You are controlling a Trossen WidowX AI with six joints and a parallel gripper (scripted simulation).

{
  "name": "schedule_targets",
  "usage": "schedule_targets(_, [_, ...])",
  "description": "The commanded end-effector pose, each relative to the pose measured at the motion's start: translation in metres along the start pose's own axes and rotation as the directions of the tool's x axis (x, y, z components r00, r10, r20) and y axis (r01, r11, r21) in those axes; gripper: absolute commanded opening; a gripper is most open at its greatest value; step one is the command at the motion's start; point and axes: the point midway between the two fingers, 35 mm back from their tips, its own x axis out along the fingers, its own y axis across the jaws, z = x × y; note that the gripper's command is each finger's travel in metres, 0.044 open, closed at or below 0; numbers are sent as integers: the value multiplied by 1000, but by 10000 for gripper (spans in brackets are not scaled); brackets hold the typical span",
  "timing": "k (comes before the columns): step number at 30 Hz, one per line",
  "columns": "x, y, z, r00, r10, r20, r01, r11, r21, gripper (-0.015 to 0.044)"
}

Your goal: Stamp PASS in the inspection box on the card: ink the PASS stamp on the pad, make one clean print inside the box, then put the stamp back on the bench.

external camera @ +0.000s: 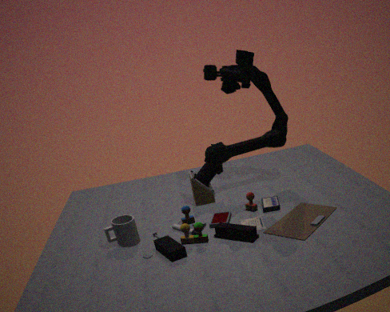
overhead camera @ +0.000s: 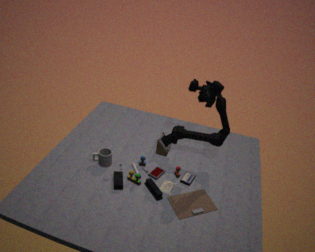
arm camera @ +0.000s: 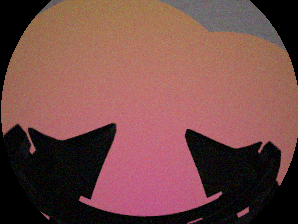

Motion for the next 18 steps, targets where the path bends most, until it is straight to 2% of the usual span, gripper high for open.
schedule_targets(1, [0,-3,-1,1000,-10,0,9,1000,-22,374])
schedule_targets(3, [1,-25,-6,996,-85,1,84,977,-194,321])
schedule_targets(5, [-1,-59,-11,980,-197,12,182,878,-443,269])
schedule_targets(7, [-6,-93,-14,952,-304,34,250,708,-660,228])
schedule_targets(9, [-14,-127,-14,913,-402,66,275,488,-828,228])
schedule_targets(13, [-28,-165,-10,855,-507,109,242,205,-948,228])
schedule_targets(18, [-50,-206,-2,774,-609,171,120,-123,-985,228])
